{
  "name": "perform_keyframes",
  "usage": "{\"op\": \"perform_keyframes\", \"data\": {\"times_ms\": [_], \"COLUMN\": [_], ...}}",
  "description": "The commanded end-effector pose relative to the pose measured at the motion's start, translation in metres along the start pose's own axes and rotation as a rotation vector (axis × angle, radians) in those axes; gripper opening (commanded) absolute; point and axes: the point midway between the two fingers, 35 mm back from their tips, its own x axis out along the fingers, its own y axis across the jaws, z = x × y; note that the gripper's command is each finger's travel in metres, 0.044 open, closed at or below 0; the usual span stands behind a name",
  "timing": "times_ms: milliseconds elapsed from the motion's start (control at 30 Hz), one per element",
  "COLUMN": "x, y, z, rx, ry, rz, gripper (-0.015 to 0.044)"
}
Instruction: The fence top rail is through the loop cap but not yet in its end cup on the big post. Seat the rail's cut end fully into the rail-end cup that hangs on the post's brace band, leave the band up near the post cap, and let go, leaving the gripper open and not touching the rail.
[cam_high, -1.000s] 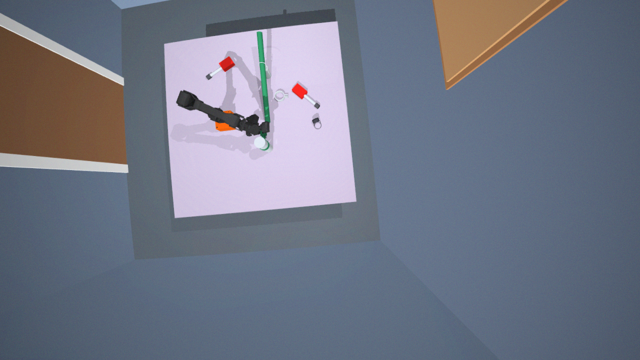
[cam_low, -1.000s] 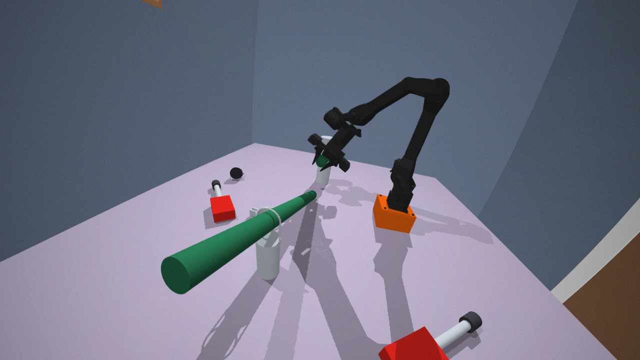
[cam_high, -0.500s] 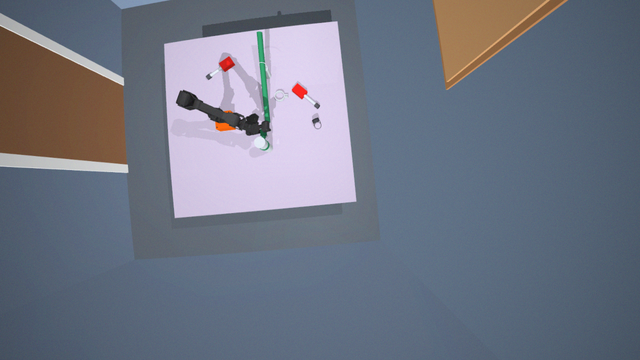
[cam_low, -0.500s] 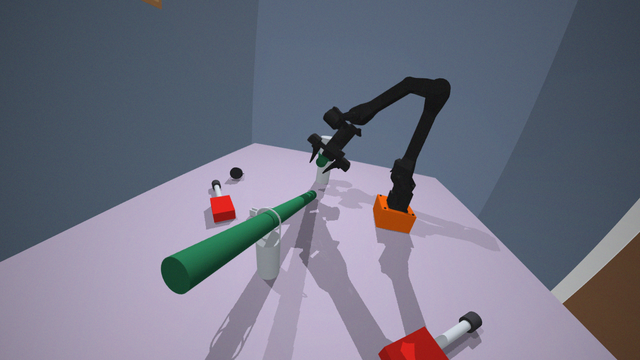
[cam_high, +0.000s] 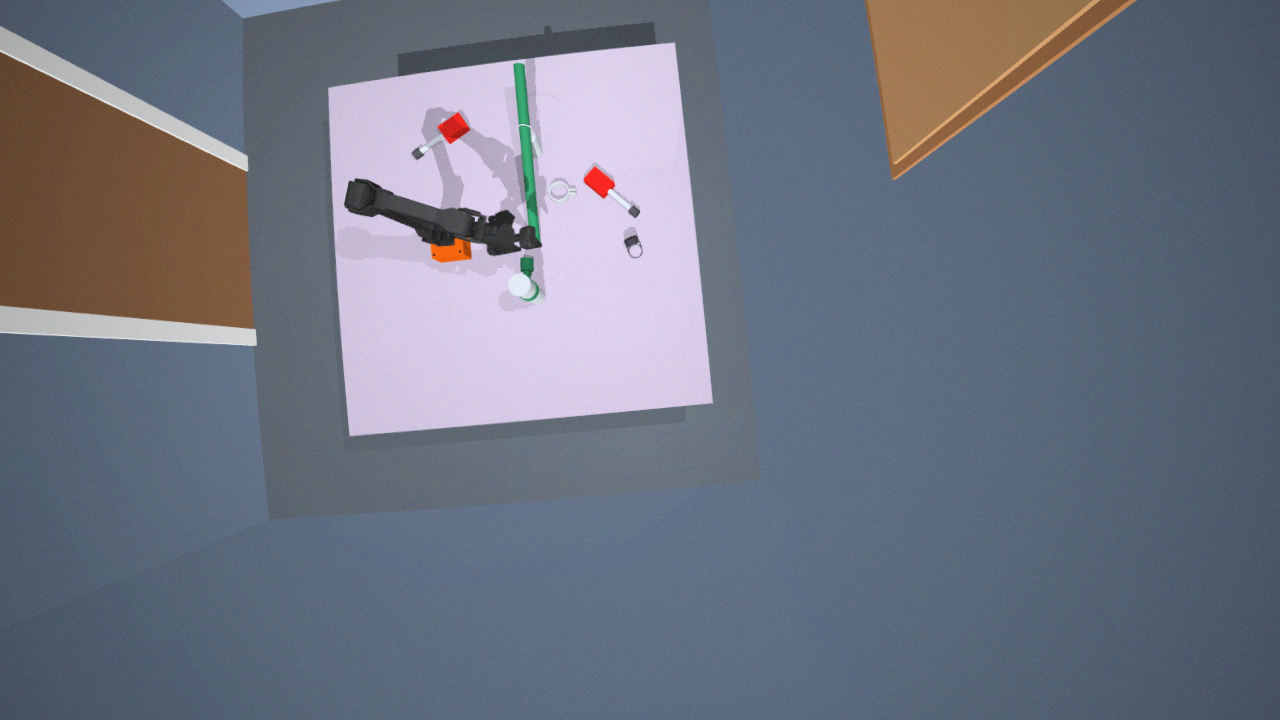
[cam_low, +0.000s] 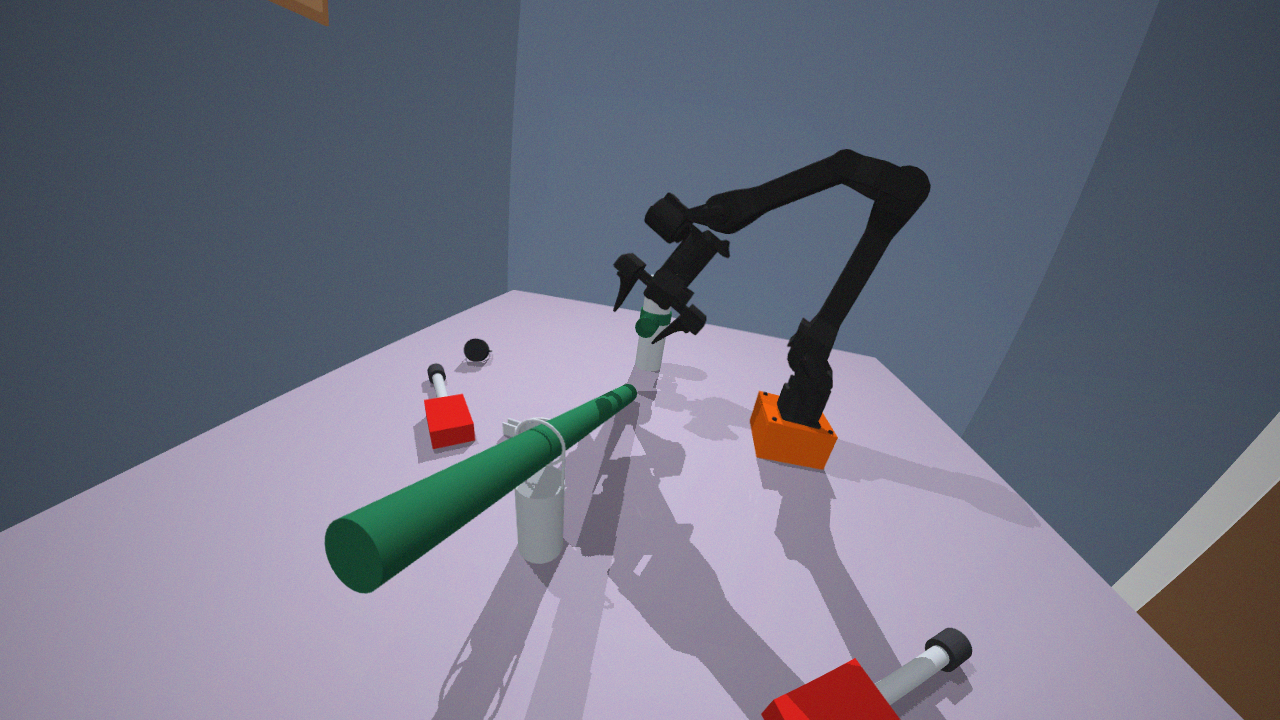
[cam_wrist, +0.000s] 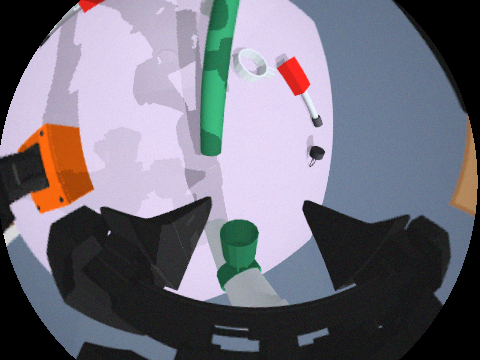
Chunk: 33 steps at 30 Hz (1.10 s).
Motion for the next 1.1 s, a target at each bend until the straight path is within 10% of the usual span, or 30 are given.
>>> {"op": "perform_keyframes", "data": {"times_ms": [0,567,1067], "x": [-0.008,-0.087,-0.079], "y": [-0.007,-0.028,-0.028], "z": [0.013,0.115,0.124], "rx": [0.145,1.392,1.232], "ry": [-0.010,-0.060,-0.024], "rz": [-0.001,0.056,0.105], "gripper": [0.0440,0.0440,0.0440]}}
